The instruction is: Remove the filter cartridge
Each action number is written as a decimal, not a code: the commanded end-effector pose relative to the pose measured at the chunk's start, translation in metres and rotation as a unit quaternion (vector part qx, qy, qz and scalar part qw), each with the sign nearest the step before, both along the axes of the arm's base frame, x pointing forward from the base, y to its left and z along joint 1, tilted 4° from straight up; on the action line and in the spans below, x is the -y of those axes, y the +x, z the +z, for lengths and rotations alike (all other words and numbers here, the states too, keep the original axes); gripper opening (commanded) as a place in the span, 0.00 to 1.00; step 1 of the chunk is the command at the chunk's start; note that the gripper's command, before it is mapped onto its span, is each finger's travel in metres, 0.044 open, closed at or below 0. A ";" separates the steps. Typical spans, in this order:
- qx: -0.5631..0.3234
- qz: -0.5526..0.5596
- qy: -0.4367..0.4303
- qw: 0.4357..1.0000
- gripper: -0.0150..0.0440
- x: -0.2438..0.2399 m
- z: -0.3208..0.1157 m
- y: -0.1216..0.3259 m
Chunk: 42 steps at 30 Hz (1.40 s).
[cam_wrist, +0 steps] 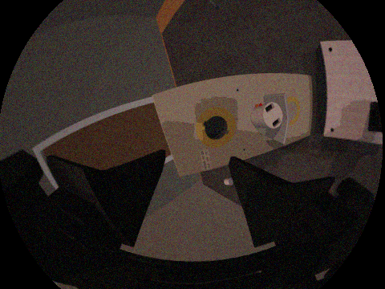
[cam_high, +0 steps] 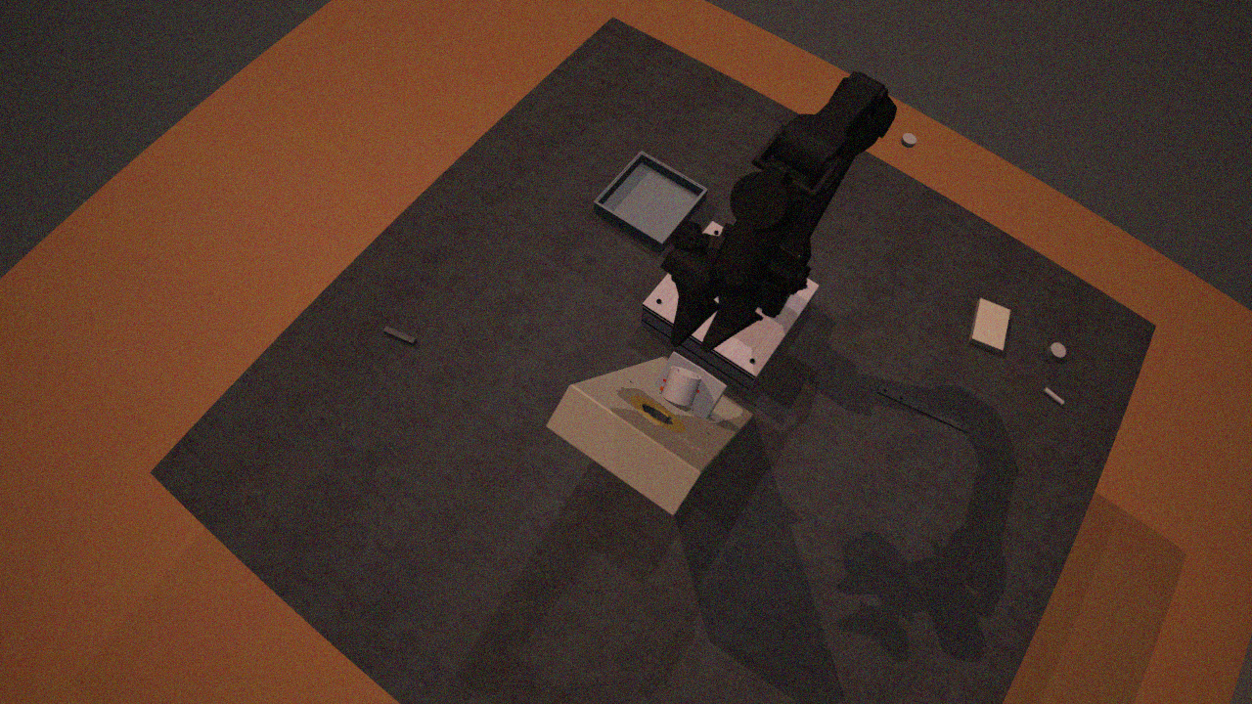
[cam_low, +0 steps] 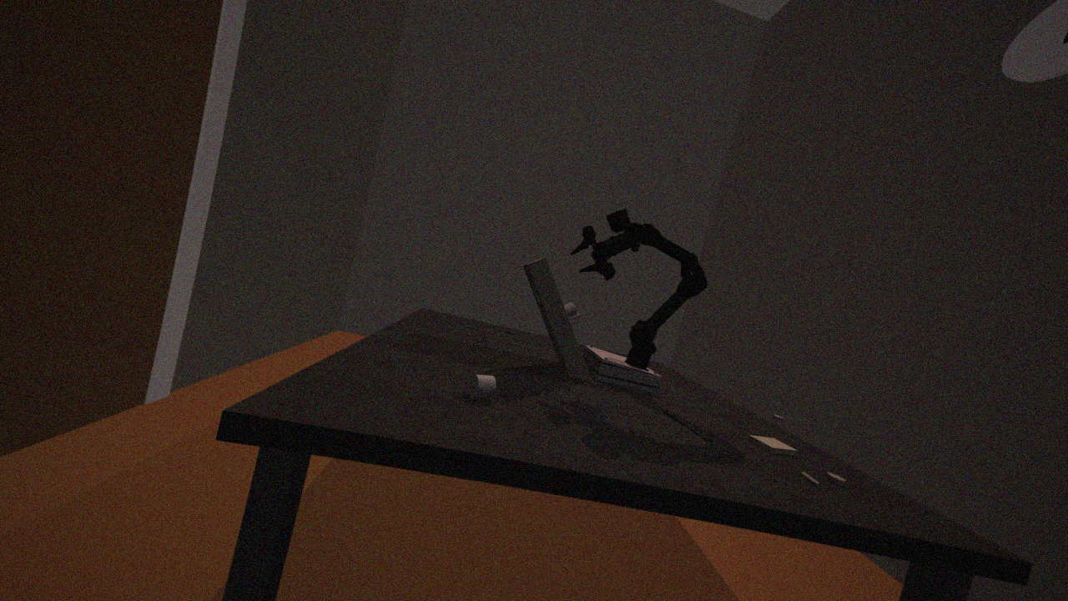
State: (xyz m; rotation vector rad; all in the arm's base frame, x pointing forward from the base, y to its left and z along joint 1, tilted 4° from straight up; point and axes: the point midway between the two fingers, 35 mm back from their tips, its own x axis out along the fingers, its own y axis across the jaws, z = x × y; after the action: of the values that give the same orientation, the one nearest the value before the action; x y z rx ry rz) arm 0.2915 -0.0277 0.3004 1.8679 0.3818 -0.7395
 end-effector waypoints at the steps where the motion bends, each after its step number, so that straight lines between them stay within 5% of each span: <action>1: -0.052 0.119 -0.124 0.984 0.77 0.001 -0.022 -0.005; 6: -0.107 0.288 -0.275 0.911 0.77 0.002 -0.049 -0.015; 12: -0.150 0.487 -0.416 0.753 0.77 0.002 -0.080 -0.029; 20: -0.158 0.642 -0.496 0.563 0.77 0.002 -0.106 -0.043; 42: -0.157 0.646 -0.499 0.556 0.77 0.003 -0.120 -0.036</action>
State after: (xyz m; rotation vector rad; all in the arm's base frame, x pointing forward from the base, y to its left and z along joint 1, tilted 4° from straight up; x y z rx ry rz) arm 0.2534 -0.0311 0.1858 0.0507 1.0906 -0.0860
